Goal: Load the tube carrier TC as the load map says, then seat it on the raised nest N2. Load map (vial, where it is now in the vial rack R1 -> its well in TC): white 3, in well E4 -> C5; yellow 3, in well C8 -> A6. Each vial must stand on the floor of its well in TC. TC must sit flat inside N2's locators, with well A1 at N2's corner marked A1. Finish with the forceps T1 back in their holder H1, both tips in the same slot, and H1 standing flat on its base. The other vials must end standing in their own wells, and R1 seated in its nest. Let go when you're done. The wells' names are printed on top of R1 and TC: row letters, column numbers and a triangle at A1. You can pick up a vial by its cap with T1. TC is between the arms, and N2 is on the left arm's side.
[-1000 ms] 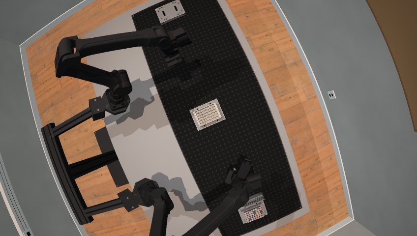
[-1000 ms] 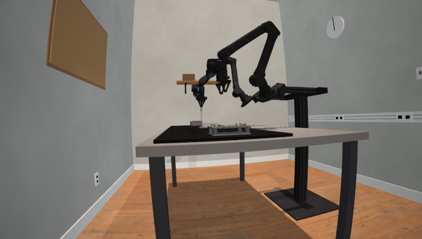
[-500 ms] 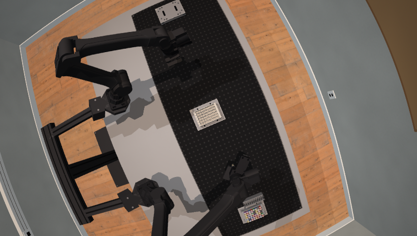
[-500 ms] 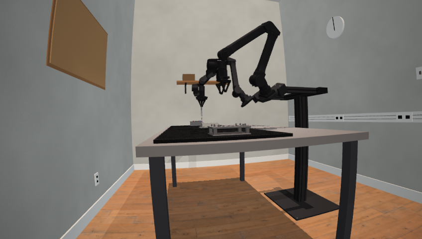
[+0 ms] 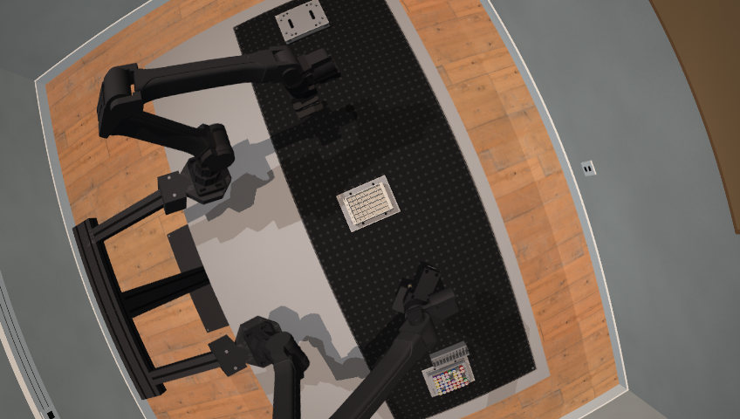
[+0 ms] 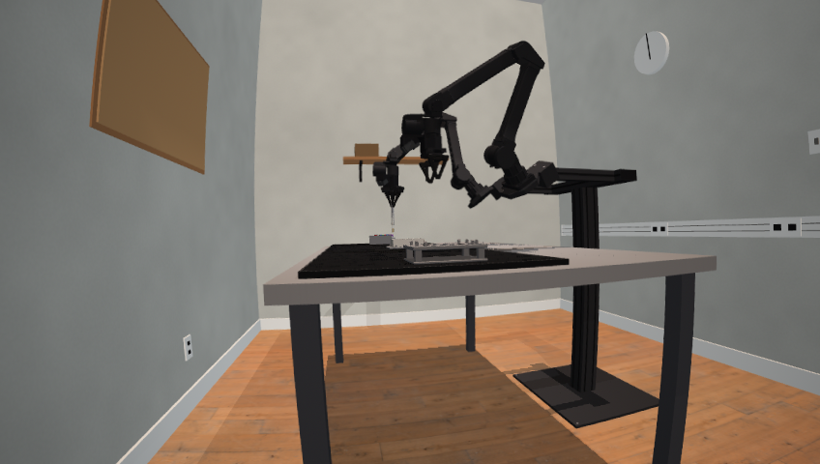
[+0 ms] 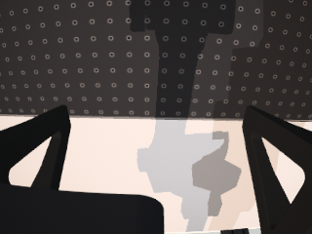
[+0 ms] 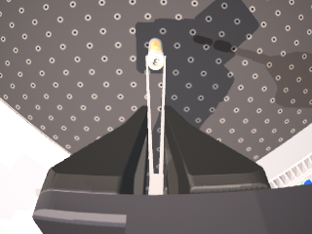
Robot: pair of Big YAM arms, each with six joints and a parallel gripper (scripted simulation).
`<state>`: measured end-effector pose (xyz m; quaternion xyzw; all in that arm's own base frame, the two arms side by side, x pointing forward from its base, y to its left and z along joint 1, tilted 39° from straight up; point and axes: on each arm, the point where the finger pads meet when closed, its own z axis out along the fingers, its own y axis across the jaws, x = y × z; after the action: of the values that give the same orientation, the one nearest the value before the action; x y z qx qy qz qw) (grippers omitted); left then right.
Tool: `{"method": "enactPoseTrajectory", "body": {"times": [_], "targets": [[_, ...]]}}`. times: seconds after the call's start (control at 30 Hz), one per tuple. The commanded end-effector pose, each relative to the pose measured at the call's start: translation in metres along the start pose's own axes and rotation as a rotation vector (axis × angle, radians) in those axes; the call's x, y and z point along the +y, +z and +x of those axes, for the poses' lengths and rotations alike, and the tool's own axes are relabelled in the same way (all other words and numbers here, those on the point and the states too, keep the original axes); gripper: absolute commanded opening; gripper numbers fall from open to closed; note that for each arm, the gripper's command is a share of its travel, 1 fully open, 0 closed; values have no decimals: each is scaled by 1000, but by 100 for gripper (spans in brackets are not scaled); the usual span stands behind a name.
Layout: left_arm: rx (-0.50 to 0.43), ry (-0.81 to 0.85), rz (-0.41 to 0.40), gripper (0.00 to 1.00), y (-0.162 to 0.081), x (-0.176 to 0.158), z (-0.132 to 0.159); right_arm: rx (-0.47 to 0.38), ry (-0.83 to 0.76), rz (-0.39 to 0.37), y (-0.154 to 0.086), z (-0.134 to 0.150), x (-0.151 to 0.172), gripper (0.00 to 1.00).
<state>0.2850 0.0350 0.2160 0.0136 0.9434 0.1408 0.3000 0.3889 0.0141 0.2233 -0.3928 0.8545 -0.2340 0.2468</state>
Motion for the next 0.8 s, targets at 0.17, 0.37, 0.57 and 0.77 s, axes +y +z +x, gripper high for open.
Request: {"method": "enactPoseTrajectory", "body": {"times": [0.17, 0.37, 0.57, 0.77], "targets": [[-28, 7, 2, 100, -8, 2, -12, -6, 16, 4, 4, -14, 8, 9], [-28, 7, 2, 100, -8, 2, -12, -5, 16, 3, 5, -21, 16, 9], [-28, 7, 2, 100, -8, 2, -12, -6, 16, 5, 5, -26, 20, 9], [-28, 7, 2, 100, -8, 2, -12, -10, 18, 6, 4, -34, 26, 9]]}}
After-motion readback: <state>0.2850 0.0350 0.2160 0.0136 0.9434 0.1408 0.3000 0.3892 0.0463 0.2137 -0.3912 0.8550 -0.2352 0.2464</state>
